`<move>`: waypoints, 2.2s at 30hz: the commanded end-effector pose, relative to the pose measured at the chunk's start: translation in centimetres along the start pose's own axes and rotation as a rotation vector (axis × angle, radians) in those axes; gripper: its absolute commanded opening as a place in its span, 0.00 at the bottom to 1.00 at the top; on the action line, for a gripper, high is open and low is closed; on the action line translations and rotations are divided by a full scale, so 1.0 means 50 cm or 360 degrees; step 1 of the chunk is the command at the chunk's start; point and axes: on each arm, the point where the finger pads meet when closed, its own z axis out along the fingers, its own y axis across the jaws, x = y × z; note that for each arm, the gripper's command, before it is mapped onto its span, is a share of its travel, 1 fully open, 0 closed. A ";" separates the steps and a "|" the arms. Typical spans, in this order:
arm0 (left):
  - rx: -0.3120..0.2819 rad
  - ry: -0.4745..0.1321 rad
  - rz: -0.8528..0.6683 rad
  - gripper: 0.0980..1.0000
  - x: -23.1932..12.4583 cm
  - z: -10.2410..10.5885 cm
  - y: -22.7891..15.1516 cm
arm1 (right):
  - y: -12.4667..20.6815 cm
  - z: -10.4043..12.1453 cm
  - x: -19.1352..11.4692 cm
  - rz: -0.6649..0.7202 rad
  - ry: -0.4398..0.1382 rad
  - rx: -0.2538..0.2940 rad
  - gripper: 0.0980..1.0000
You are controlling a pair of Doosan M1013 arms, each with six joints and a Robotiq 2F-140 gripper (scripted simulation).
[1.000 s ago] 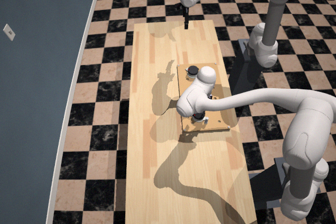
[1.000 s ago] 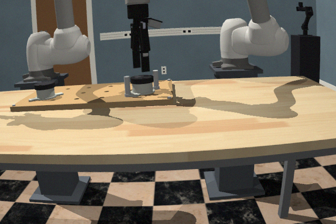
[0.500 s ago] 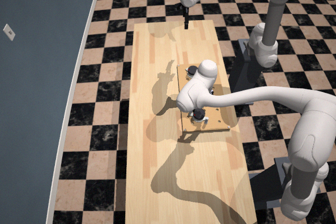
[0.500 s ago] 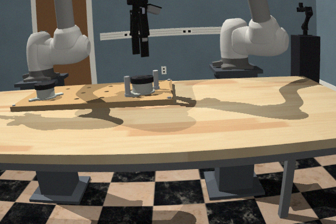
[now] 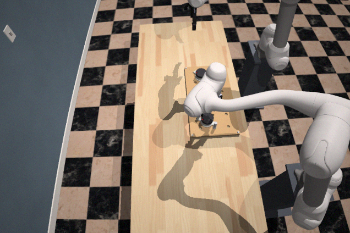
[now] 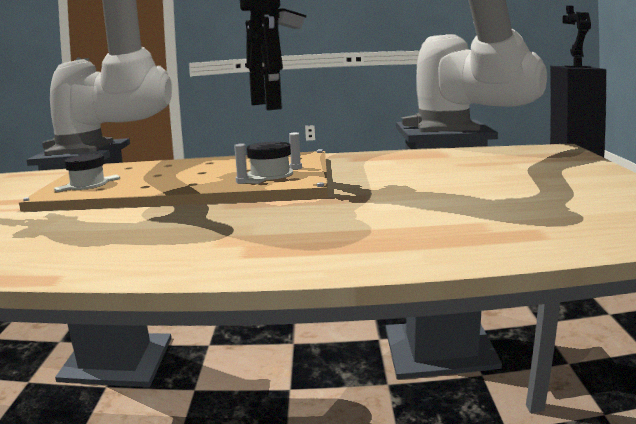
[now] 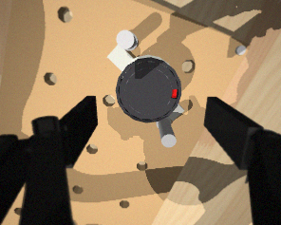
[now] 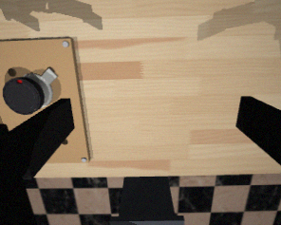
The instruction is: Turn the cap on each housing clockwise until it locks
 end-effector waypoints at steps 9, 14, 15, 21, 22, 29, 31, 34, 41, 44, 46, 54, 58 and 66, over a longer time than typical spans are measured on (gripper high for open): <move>-0.0002 -0.0002 -0.0062 0.66 0.000 0.000 0.000 | 0.000 -0.001 0.000 0.0000 0.0002 0.0001 1.00; -0.0002 -0.0002 -0.0200 0.66 0.000 0.005 0.000 | 0.000 -0.001 0.000 0.0000 0.0002 0.0001 1.00; -0.0003 -0.0002 -0.0256 0.66 0.000 0.006 0.001 | 0.000 -0.001 0.000 0.0000 0.0002 0.0001 1.00; -0.0003 -0.0002 -0.0409 0.66 -0.001 0.011 0.001 | 0.000 -0.001 0.000 0.0000 0.0002 0.0001 1.00; -0.0003 -0.0003 -0.0458 0.66 -0.001 0.013 0.001 | 0.000 -0.001 0.000 0.0000 0.0002 0.0001 1.00; -0.0004 -0.0004 -0.0813 0.66 -0.001 0.025 0.000 | 0.000 -0.001 0.000 0.0000 0.0002 0.0001 1.00; -0.0004 -0.0004 -0.0813 0.66 -0.001 0.025 0.000 | 0.000 -0.001 0.000 0.0000 0.0002 0.0001 1.00; -0.0007 -0.0004 -0.0958 0.66 -0.001 0.029 0.001 | 0.000 -0.001 0.000 0.0000 0.0002 0.0001 1.00; -0.0006 -0.0004 -0.1106 0.66 -0.001 0.034 0.001 | 0.000 -0.001 0.000 0.0000 0.0002 0.0001 1.00; -0.0005 -0.0005 -0.1276 0.66 -0.001 0.040 0.001 | 0.000 -0.001 0.000 0.0000 0.0002 0.0001 1.00; -0.0005 -0.0006 -0.1369 0.66 -0.001 0.043 0.001 | 0.000 -0.001 0.000 0.0000 0.0002 0.0001 1.00; -0.0007 -0.0006 -0.1520 0.66 -0.001 0.047 0.001 | 0.000 -0.001 0.000 0.0000 0.0002 0.0001 1.00; -0.0005 -0.0007 -0.1730 0.66 -0.001 0.055 0.001 | 0.000 -0.001 0.000 0.0000 0.0002 0.0001 1.00; -0.0008 -0.0009 -0.1997 0.66 -0.001 0.063 0.001 | 0.000 -0.001 0.000 0.0000 0.0002 0.0001 1.00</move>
